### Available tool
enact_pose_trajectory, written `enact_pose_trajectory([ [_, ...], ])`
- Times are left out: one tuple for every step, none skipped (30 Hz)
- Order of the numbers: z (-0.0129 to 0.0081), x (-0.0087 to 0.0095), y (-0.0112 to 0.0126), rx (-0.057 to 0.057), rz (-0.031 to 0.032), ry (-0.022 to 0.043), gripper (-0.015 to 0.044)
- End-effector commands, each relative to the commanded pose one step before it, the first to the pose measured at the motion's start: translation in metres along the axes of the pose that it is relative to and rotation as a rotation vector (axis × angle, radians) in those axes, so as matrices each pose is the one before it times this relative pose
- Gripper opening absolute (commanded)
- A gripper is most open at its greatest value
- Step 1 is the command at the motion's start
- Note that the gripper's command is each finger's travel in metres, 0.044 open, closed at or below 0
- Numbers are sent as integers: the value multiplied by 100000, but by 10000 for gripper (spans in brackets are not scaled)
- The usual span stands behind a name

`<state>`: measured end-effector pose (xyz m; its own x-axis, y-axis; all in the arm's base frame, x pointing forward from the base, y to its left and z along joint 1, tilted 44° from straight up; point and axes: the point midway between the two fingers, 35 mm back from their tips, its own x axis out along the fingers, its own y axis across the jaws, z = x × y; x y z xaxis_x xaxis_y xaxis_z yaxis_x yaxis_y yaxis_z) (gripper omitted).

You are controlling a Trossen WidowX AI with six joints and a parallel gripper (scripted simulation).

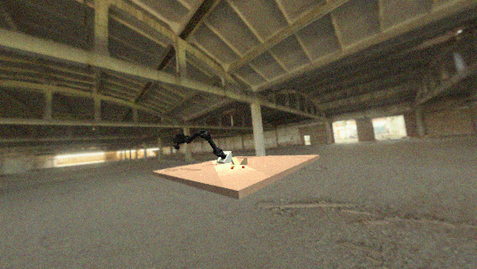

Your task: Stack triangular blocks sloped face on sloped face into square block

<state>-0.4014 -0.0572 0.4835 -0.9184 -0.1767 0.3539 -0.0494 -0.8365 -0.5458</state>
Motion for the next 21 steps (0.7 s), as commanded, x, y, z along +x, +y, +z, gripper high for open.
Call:
enact_pose_trajectory([
  [45,9,92,95,210,-68,374],
  [135,26,276,284,631,-203,348],
  [225,41,461,470,1053,-338,321],
  [316,55,646,649,1477,-473,295],
  [408,67,833,821,1905,-608,269],
  [500,77,1019,981,2333,-742,243],
  [546,79,1113,1042,2552,-808,216],
  [551,76,1124,1020,2579,-813,190],
  [553,73,1127,992,2589,-813,164],
  [554,70,1131,964,2600,-813,138],
  [591,70,1207,994,2776,-864,111],
  [611,67,1246,989,2869,-890,85],
  [612,63,1250,954,2880,-890,59],
  [614,59,1254,919,2891,-890,33],
  [615,55,1258,884,2902,-891,6],
  [617,51,1262,849,2912,-891,0],
  [619,47,1266,814,2922,-892,0],
  [620,43,1270,778,2931,-892,0],
  [622,39,1274,742,2940,-893,0],
  [624,35,1277,706,2949,-893,0],
  [618,31,1266,663,2922,-883,0],
])
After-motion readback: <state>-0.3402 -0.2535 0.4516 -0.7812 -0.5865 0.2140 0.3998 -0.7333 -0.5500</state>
